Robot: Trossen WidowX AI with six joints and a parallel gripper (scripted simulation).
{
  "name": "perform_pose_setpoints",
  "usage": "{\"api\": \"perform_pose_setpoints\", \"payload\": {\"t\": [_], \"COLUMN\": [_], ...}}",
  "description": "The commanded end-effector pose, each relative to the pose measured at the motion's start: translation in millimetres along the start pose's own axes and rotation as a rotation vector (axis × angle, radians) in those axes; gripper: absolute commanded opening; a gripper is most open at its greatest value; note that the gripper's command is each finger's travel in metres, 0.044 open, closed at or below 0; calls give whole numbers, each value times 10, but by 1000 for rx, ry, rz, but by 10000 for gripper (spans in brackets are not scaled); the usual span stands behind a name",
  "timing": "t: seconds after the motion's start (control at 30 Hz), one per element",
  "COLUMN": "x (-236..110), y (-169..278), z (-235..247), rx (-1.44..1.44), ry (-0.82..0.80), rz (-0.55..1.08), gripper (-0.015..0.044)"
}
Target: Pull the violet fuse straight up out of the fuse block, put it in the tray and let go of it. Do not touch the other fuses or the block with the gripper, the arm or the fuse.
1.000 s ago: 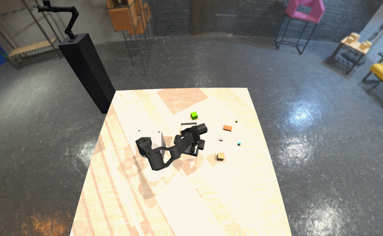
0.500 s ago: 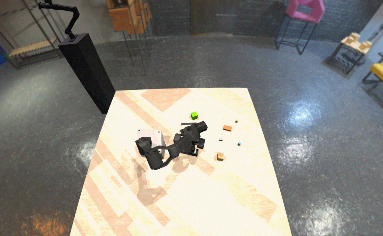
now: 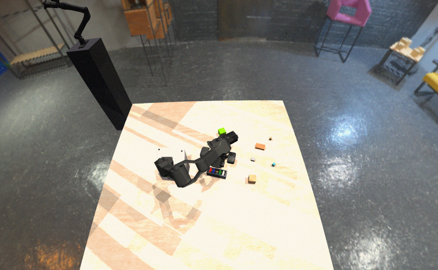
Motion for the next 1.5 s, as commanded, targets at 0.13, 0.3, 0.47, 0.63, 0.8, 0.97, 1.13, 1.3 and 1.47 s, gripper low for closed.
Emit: {"api": "perform_pose_setpoints", "payload": {"t": [0.13, 0.3, 0.47, 0.63, 0.8, 0.97, 1.13, 1.3, 1.47], "x": [-33, -44, -44, -32, -7, 11, 68, 150, 232], "y": [389, 652, 916, 1177, 1433, 1556, 1558, 1559, 1559], "z": [10, -15, -65, -138, -234, -289, -286, -284, -283], "rx": [3, 3, 4, 5, 7, 9, 9, 9, 9], "ry": [2, 2, 3, 3, 4, 4, 4, 4, 3], "rz": [12, 15, 16, 14, 10, 7, 7, 7, 6], "gripper": [0, 0, 0, 0, 0, 0, 0, 0, 0]}}
Point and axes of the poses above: the point midway between the two fingers, 35 mm back from their tips, its own x axis out along the fingers, its own z axis across the jaws, y = z × x, the point moved 6 cm from there along -x, back along the fingers, and after that the axes turned 7 degrees about -x, right-handed, at the moved point
